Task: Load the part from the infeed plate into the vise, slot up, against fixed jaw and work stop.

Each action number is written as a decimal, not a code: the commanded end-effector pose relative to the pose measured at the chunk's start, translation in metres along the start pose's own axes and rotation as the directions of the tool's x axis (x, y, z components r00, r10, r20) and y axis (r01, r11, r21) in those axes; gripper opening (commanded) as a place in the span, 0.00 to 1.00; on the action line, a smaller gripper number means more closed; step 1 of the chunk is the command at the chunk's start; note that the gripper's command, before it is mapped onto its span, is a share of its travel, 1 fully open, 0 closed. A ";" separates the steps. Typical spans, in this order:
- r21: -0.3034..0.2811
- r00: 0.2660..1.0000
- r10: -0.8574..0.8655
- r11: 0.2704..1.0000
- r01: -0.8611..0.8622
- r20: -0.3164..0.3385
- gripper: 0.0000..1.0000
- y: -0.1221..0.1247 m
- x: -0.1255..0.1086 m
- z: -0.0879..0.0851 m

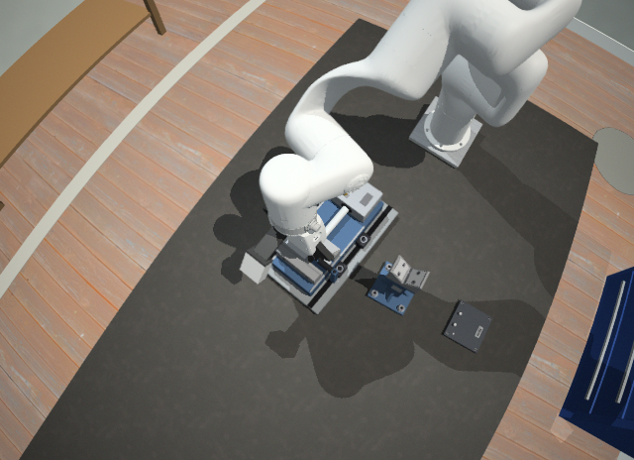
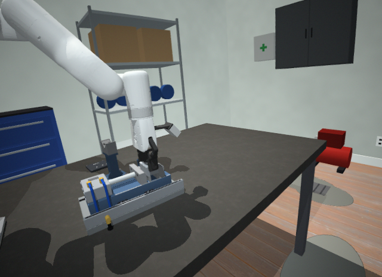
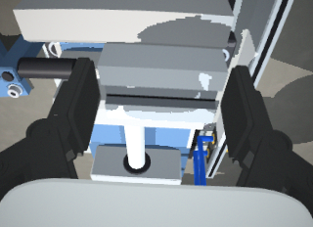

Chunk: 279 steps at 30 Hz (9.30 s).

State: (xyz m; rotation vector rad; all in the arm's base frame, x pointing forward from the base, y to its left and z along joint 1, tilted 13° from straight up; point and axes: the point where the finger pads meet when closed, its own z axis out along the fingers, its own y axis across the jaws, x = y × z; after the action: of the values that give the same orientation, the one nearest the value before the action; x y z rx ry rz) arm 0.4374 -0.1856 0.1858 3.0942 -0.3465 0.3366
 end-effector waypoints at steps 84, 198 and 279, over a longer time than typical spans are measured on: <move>-0.002 1.000 0.001 1.000 -0.001 -0.006 0.00 0.045 -0.003 -0.073; -0.001 1.000 0.001 1.000 -0.001 -0.005 0.00 0.046 0.000 -0.021; -0.001 1.000 0.001 1.000 -0.001 -0.005 0.00 0.046 0.001 -0.011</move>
State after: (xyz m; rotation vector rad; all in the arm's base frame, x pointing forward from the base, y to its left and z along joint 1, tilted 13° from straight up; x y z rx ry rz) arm 0.4248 -0.2300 0.1943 3.0945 -0.3477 0.3372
